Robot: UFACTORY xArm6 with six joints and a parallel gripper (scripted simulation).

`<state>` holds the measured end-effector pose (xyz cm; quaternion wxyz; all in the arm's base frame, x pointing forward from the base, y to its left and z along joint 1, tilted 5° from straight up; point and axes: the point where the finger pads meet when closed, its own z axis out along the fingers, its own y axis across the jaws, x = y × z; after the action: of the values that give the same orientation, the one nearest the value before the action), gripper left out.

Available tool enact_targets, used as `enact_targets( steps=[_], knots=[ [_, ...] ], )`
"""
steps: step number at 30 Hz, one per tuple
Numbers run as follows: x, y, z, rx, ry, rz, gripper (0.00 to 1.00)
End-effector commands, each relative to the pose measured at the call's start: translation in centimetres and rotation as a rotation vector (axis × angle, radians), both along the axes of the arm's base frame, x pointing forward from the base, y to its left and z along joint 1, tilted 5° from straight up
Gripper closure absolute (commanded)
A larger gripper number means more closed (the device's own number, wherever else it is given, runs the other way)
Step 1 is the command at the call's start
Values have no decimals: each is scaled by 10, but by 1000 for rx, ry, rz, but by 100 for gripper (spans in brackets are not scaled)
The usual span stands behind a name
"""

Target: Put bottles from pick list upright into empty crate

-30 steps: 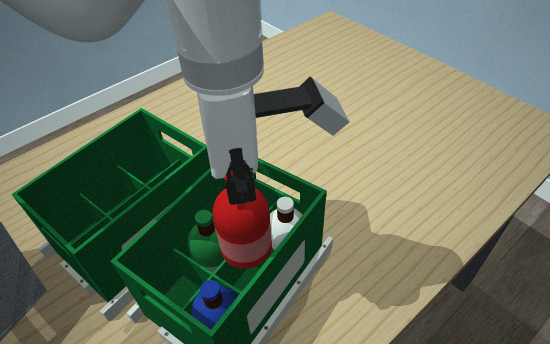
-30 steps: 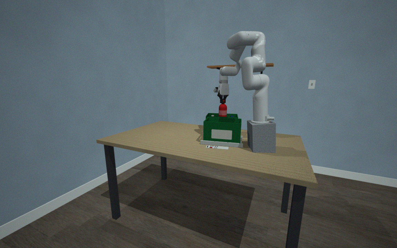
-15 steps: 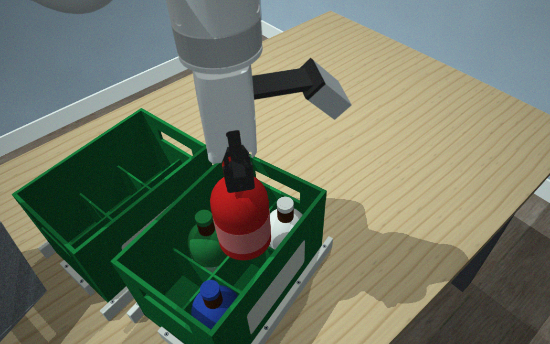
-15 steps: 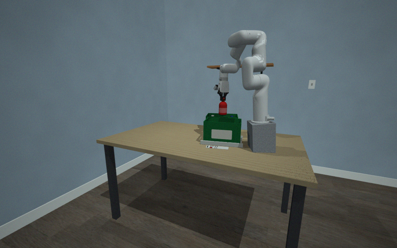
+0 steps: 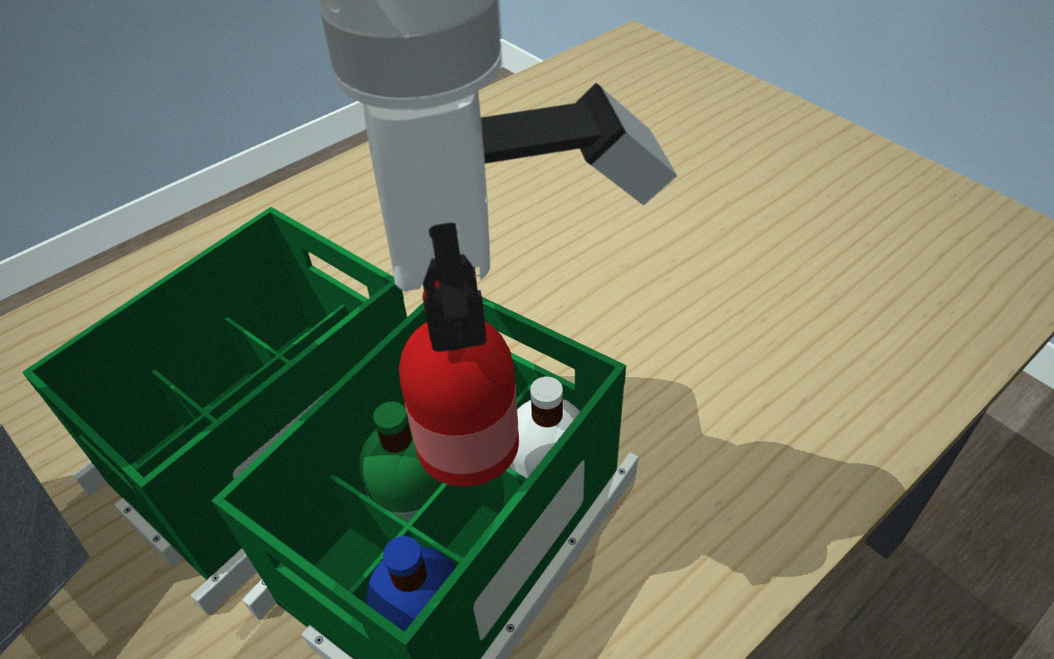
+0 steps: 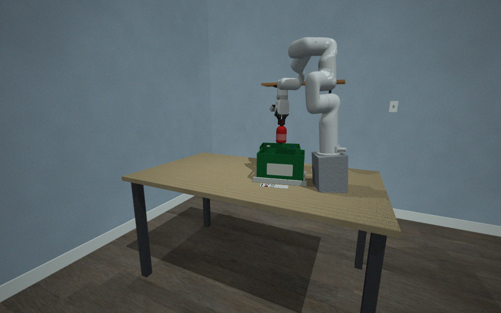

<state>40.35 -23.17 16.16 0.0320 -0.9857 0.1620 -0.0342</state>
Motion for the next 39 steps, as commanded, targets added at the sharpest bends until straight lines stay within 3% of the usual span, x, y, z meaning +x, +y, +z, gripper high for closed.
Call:
enact_targets(
  steps=[1,39],
  knots=[
    [1,-1,2,-2,-4,0,100],
    [-49,40,0,-2,-4,0,100]
  ],
)
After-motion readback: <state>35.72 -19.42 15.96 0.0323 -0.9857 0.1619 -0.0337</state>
